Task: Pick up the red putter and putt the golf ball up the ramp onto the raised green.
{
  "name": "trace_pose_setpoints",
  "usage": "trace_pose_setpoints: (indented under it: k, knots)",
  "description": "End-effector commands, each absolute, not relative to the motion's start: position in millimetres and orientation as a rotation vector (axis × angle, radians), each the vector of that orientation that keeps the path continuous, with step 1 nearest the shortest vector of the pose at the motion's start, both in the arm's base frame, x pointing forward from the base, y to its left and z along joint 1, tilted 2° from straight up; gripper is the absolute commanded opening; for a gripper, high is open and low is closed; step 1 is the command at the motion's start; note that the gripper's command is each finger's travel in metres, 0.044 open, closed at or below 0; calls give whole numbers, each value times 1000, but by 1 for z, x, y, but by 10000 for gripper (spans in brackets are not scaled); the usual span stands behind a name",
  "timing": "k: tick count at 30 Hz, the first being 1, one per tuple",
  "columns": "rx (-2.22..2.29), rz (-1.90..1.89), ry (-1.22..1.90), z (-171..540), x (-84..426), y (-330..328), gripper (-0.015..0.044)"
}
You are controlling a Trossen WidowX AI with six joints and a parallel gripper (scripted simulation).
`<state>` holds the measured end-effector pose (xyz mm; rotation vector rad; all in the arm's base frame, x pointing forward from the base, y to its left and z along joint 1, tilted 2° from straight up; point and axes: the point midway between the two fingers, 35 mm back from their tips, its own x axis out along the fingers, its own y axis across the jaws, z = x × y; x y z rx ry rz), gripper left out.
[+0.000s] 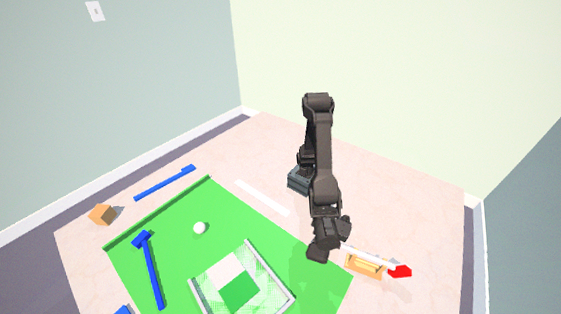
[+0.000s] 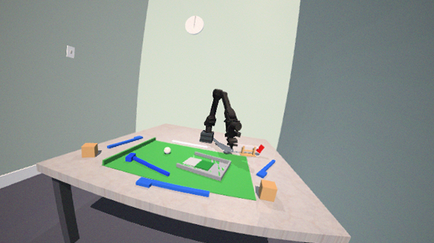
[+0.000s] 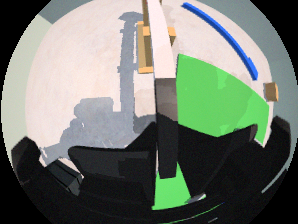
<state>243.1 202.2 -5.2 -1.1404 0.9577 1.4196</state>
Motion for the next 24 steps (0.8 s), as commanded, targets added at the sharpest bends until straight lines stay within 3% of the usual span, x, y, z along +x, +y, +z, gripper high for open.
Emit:
trace_pose_setpoints:
  k: [1, 9, 24]
  knots:
    - [-1136, 1421, 929, 23, 247, 208, 0]
    - [-1136, 1421, 929, 82, 241, 206, 0]
    - [-981, 1183, 1080, 79, 277, 147, 0]
